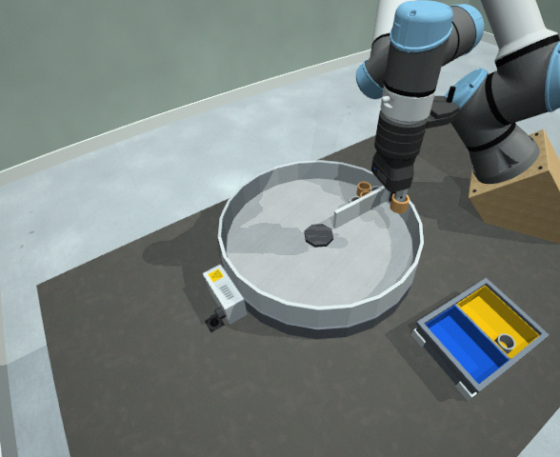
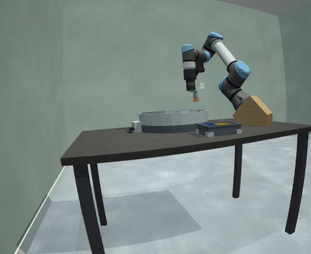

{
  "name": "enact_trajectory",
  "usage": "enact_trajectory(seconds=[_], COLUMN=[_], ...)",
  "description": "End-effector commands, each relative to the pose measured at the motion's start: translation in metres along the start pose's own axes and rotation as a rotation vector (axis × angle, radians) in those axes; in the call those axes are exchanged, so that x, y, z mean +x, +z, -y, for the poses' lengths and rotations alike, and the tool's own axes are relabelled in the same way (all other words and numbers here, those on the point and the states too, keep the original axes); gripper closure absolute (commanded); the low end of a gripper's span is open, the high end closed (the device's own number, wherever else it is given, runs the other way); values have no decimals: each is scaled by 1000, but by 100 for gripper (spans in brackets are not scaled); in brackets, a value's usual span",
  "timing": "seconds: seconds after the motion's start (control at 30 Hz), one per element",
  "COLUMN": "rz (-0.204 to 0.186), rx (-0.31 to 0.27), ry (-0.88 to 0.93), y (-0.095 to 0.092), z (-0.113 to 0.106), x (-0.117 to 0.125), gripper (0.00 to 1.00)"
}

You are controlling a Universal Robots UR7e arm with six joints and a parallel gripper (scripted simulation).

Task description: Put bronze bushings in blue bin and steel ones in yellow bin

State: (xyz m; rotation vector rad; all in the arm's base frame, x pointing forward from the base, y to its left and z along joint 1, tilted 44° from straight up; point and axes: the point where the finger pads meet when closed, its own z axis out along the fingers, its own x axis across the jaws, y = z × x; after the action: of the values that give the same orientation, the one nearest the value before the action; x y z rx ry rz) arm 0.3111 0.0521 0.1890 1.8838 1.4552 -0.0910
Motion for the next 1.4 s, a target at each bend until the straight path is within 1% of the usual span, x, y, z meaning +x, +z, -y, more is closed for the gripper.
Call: enact_trajectory(seconds=[0.0,0.07,0.13,0.2,0.3,0.43,0.47,0.5,0.6,0.63,0.7,0.83,0.97,1.1,1.13,1.17,1.33,1.37], rz=[8,8,8,8,8,8,8,8,8,8,8,8,8,8,8,8,8,8], rx=[2,2,2,2,2,2,2,2,2,2,2,2,2,2,2,2,2,2], ry=[3,3,3,3,3,3,3,3,3,3,3,3,3,3,3,3,3,3], y=[1,1,1,1,1,2,2,2,2,2,2,2,2,2,2,3,3,3], z=[-1,0,0,1,1,4,4,4,4,5,5,7,7,10,10,10,10,11], x=[23,45,45,67,67,110,110,121,121,132,132,176,176,219,227,230,230,241], gripper=[100,100,100,100,100,100,100,100,100,100,100,100,100,100,100,100,100,100])
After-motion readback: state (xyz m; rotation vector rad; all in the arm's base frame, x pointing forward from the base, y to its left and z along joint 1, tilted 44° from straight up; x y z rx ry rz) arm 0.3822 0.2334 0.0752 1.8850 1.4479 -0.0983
